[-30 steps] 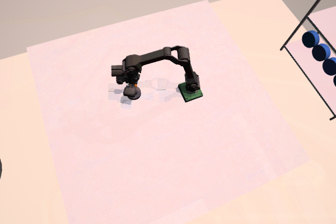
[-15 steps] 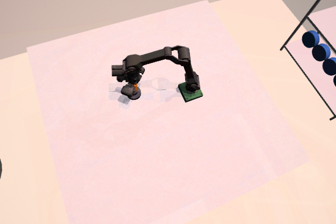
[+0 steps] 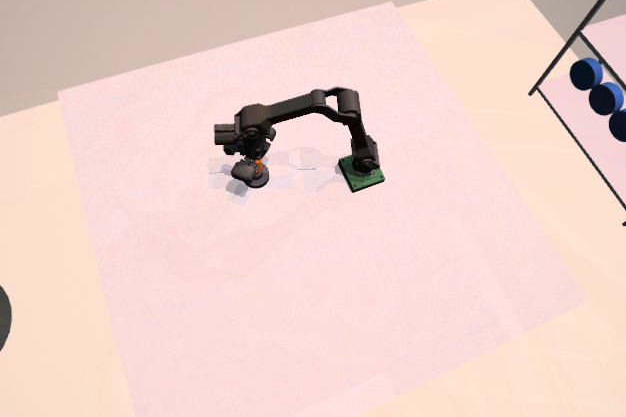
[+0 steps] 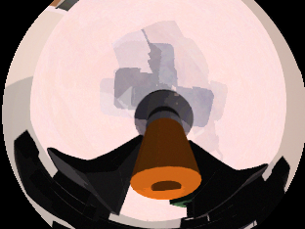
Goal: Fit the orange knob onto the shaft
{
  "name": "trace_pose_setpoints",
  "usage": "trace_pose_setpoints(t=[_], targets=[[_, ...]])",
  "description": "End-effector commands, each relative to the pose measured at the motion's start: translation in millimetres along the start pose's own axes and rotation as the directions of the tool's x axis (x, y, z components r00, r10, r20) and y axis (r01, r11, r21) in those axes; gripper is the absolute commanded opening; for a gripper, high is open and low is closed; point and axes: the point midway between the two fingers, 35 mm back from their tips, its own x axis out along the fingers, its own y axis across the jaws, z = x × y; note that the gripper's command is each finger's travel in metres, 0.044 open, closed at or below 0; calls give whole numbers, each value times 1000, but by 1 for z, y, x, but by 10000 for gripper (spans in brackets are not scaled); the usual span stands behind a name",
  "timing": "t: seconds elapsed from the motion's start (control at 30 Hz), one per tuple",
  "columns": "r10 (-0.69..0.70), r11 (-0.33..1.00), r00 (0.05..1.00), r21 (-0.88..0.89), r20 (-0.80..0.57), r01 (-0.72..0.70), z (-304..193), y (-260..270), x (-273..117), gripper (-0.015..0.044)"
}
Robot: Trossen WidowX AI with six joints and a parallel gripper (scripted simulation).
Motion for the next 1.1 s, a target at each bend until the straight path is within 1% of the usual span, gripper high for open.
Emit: trace_pose_setpoints(t=[0.0, 0.6, 0.67, 0.83, 1.07], targets=[[-1, 1000, 1000, 4, 2, 1, -1, -1, 0, 0], [-1, 1000, 1000, 4, 2, 1, -1, -1, -5, 0], [-1, 1000, 1000, 30, 2, 1, -1, -1, -5, 0], [-1, 979, 1000, 202, 3, 1, 1, 0, -4, 0], [-1, 977, 1000, 212, 3, 1, 2, 1, 0, 0]])
